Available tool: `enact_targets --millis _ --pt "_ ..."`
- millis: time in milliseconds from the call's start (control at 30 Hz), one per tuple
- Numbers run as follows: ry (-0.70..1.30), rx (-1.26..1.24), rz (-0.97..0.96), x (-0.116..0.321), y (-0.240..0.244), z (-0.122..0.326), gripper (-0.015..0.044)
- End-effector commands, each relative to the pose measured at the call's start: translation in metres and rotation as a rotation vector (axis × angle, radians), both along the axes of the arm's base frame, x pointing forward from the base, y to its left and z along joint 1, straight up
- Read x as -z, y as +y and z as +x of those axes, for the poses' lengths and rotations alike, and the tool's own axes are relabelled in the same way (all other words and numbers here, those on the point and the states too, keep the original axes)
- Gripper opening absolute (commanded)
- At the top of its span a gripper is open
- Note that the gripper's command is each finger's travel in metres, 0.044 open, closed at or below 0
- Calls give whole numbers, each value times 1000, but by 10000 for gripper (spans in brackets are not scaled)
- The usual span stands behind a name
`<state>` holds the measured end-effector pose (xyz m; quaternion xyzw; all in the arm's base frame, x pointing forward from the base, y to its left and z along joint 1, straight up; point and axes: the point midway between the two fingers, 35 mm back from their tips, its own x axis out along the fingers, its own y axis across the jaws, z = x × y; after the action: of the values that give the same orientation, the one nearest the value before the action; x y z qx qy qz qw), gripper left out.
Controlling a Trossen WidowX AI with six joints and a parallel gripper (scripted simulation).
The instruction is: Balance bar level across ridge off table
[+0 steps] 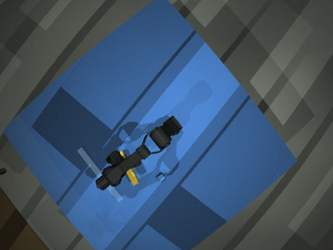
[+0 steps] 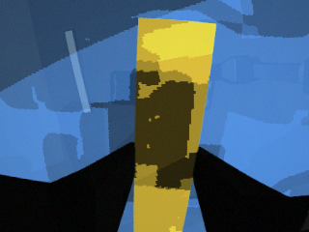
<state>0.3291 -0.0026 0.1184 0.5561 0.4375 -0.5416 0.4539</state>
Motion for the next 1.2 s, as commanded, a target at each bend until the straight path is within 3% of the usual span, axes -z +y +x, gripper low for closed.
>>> enact_targets --millis 0,1167 --pt "-2 4 5 0 1 0 0" --pt "-2 4 5 3 1 0 0"
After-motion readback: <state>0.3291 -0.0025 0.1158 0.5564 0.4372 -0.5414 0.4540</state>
